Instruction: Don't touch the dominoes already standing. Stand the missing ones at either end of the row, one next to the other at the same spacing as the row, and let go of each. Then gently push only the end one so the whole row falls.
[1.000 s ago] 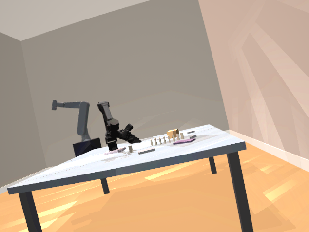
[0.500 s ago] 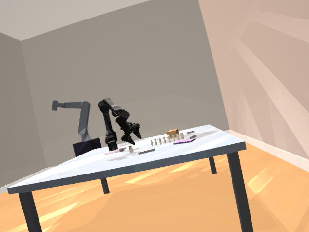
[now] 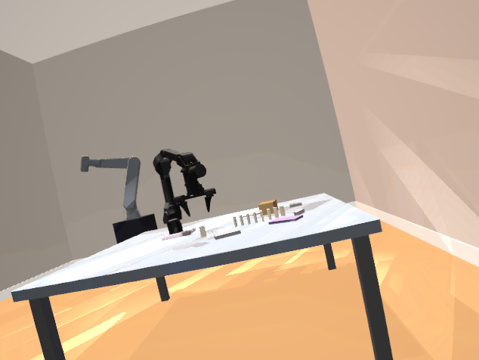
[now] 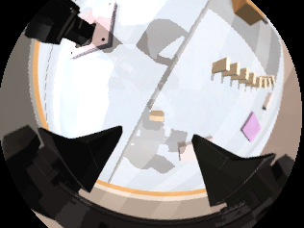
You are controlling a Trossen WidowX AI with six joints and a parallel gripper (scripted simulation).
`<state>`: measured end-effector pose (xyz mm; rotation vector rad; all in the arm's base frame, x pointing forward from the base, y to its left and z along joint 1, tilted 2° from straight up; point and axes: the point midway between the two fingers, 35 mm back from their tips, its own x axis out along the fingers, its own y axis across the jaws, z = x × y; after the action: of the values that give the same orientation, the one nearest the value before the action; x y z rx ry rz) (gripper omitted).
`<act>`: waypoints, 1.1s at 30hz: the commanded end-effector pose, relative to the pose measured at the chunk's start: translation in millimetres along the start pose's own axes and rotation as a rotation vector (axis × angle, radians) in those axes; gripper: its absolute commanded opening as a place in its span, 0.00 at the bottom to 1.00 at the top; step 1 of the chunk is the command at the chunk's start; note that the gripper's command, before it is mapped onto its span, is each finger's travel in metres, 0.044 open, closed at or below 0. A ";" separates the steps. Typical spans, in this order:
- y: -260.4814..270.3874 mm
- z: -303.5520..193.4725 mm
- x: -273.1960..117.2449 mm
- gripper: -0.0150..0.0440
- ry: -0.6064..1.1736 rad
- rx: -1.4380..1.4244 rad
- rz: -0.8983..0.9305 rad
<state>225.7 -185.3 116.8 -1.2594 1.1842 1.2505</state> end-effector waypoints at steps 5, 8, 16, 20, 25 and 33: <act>0.4 -1.7 35.5 1.00 0.004 -0.014 0.012; 1.8 -0.8 58.4 1.00 0.004 -0.014 0.012; 2.4 -0.3 67.8 1.00 0.004 -0.014 0.012; 2.6 -0.2 74.5 1.00 0.004 -0.014 0.012; 2.9 -0.1 78.6 0.96 0.004 -0.014 0.012; 2.9 -0.1 78.6 0.60 0.004 -0.014 0.012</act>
<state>224.5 -186.1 39.7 -1.2666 1.1843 1.2618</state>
